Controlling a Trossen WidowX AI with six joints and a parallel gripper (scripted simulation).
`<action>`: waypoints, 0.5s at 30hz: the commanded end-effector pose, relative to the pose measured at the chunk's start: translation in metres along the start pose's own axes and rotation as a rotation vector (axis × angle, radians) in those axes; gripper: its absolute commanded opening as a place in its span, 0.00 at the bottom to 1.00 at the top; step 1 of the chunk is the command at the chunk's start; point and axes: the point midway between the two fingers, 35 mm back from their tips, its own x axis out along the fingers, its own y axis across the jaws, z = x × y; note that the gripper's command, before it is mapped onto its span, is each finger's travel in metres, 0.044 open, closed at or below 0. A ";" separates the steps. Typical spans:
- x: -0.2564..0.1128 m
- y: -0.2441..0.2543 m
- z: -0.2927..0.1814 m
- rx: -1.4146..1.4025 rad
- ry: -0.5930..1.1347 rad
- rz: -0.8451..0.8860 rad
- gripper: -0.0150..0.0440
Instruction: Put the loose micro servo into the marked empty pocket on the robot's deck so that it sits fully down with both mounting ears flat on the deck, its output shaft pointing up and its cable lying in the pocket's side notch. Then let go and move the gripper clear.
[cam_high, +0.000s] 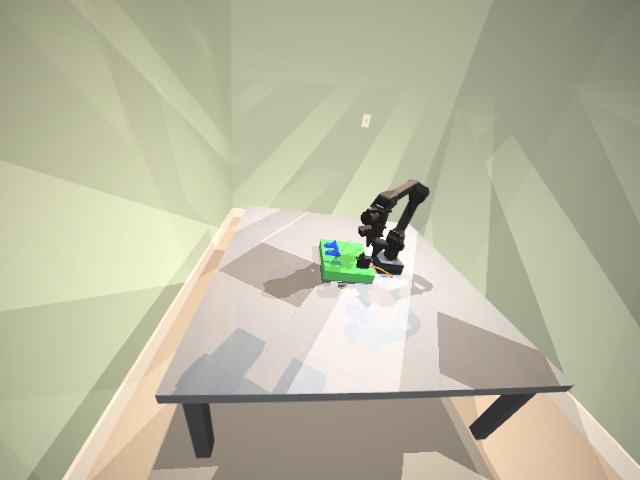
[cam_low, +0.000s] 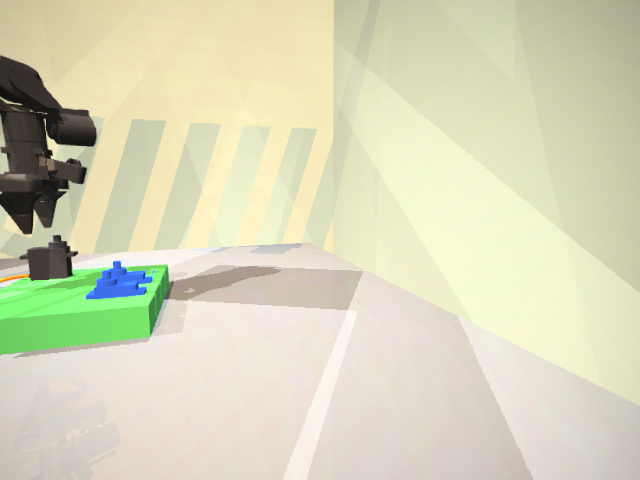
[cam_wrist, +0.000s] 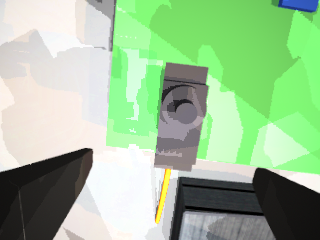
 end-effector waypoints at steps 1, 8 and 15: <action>0.013 -0.003 0.000 -0.002 0.003 -0.010 1.00; 0.022 -0.003 0.000 -0.002 0.003 -0.011 1.00; 0.031 -0.003 0.000 -0.002 0.003 -0.011 1.00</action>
